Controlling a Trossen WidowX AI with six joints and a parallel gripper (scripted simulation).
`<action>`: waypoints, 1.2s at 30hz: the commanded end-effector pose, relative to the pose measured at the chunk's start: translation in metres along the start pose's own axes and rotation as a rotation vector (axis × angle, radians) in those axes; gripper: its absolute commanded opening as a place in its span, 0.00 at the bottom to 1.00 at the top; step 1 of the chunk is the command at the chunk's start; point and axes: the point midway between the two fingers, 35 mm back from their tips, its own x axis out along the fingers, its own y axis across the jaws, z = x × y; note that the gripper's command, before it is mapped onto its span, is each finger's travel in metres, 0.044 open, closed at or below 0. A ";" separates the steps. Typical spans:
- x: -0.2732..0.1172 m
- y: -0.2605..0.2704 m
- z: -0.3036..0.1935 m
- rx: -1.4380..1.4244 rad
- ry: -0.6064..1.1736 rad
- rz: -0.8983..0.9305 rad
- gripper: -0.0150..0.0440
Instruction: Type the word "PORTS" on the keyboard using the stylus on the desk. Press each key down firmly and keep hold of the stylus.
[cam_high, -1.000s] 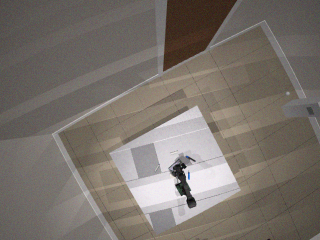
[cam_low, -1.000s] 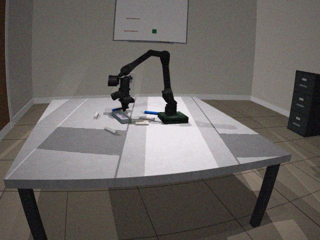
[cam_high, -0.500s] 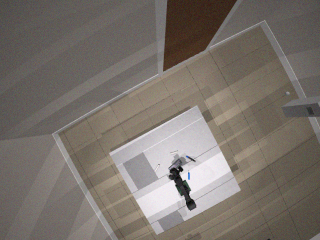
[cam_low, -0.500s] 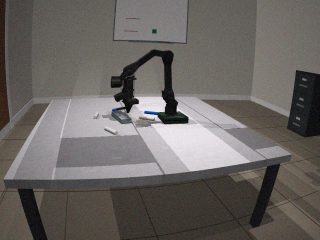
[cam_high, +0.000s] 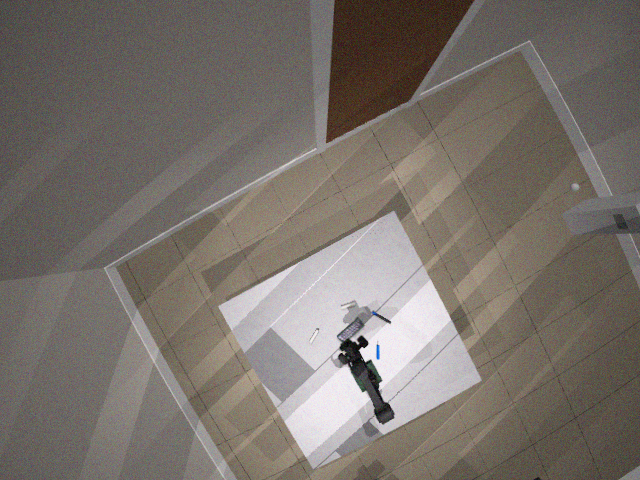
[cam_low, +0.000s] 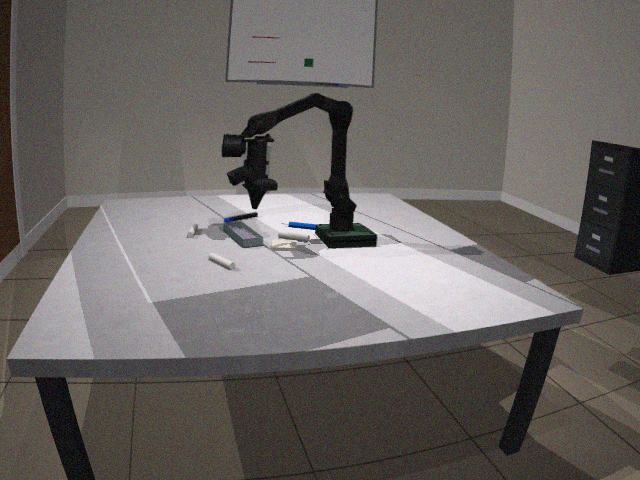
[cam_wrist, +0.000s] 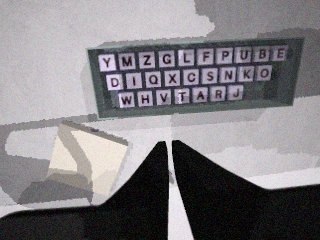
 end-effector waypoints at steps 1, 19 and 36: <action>0.000 0.000 0.000 0.000 0.000 0.000 0.39; 0.000 -0.002 -0.001 0.005 -0.002 0.002 0.39; 0.002 -0.071 -0.146 0.458 -0.302 -0.009 0.51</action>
